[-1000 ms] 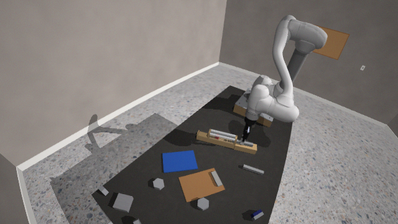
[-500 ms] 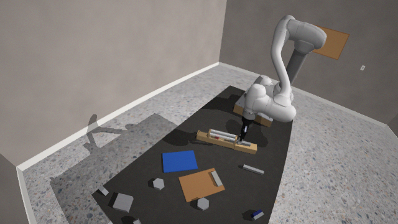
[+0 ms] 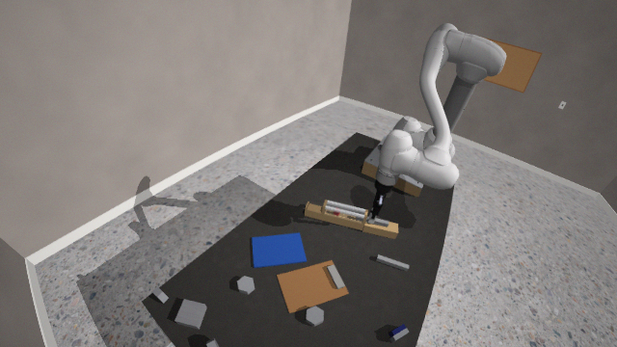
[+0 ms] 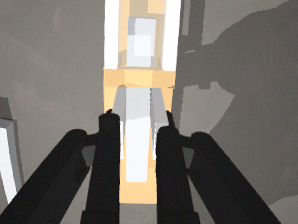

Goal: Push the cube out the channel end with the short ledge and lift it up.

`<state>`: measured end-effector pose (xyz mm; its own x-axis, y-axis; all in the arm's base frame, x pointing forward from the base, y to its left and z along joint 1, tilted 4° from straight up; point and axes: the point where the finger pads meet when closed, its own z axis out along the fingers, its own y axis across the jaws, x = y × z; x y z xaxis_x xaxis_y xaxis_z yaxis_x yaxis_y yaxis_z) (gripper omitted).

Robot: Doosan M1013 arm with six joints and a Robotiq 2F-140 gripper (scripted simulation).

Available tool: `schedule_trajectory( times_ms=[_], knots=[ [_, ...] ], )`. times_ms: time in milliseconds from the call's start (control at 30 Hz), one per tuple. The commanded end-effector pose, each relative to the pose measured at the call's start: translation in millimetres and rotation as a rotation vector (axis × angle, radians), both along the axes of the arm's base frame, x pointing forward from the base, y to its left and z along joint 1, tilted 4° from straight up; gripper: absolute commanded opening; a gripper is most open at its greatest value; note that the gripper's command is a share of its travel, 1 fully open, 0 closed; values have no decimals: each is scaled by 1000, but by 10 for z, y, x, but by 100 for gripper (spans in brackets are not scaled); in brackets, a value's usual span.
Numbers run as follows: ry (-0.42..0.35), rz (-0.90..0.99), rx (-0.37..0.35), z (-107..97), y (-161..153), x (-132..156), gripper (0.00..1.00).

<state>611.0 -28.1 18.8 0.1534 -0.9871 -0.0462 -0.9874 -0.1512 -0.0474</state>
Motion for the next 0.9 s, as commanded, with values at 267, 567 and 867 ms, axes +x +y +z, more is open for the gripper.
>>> schedule_trajectory(
  times_ms=[267, 567, 867],
  knots=[
    [-2, -3, 3, 4, -26, 16, 0],
    [-2, -3, 3, 4, -26, 16, 23],
    [-2, -3, 3, 4, -26, 16, 23]
  ],
)
